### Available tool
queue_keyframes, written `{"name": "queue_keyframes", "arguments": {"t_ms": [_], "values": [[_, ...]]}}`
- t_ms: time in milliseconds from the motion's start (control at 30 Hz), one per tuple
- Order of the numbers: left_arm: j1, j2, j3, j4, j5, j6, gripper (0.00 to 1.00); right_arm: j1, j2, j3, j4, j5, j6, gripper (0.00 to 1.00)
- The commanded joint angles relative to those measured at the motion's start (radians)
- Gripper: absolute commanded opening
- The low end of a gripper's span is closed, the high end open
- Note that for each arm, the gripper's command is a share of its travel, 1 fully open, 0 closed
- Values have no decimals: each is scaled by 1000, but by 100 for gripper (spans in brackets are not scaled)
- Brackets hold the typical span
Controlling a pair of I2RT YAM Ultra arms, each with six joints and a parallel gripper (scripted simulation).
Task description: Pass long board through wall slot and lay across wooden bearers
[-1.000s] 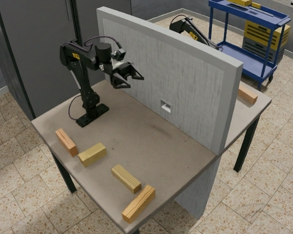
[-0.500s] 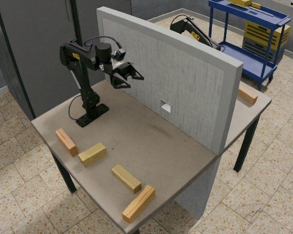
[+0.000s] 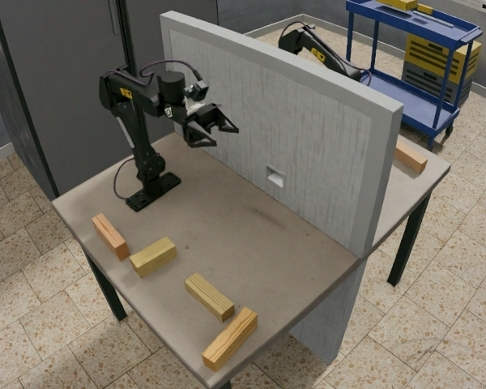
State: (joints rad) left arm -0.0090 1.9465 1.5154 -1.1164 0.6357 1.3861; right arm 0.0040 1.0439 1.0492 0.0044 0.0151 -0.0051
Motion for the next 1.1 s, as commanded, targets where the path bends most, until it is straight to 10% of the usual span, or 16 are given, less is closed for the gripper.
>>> {"name": "queue_keyframes", "arguments": {"t_ms": [0,267,333,1067], "values": [[-36,-109,72,56,-90,-319,0,-2,-7,40,20,8,9,72],[-121,-246,154,103,-326,-812,0,-2,-7,40,20,8,9,72],[-154,-173,-12,203,-448,-899,0,-2,-7,40,20,8,9,72],[-304,-422,-403,797,-725,-1410,0,-2,-7,40,20,8,9,72]]}}
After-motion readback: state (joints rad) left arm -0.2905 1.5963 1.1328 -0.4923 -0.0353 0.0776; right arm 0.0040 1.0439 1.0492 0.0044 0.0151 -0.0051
